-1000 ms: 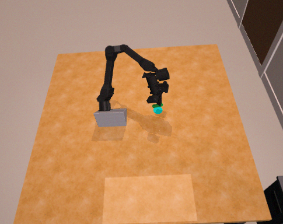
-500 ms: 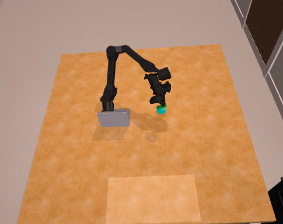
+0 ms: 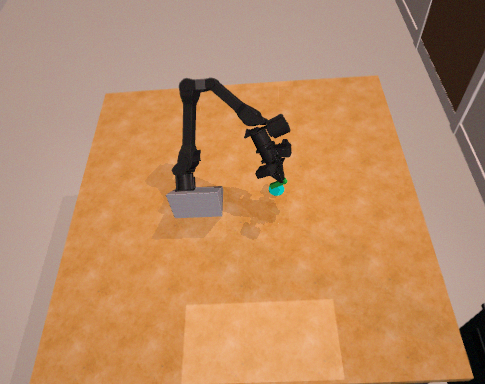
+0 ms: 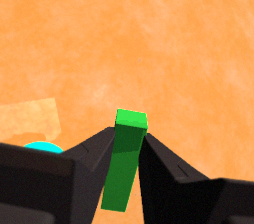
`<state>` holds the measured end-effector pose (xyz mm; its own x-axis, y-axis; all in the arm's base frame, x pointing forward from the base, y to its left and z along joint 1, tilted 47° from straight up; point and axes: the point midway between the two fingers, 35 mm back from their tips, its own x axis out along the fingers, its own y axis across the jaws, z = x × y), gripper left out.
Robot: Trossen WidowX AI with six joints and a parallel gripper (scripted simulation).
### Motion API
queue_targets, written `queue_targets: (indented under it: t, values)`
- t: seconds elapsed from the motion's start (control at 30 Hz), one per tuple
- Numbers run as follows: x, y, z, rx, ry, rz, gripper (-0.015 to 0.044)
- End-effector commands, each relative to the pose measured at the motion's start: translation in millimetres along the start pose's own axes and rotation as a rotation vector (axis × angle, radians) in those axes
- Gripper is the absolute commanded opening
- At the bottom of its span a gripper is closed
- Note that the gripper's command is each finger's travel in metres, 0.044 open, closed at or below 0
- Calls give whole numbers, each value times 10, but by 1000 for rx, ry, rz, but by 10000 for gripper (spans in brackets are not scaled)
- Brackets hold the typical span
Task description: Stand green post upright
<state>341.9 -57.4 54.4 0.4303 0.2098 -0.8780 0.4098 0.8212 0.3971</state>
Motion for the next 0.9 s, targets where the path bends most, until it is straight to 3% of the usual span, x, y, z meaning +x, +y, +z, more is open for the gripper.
queue_targets:
  t: [0.0, 0.87]
  values:
    - [-6, -4, 10, 7, -34, -10, 23]
    - [-22, 17, 10, 38, -201, -27, 23]
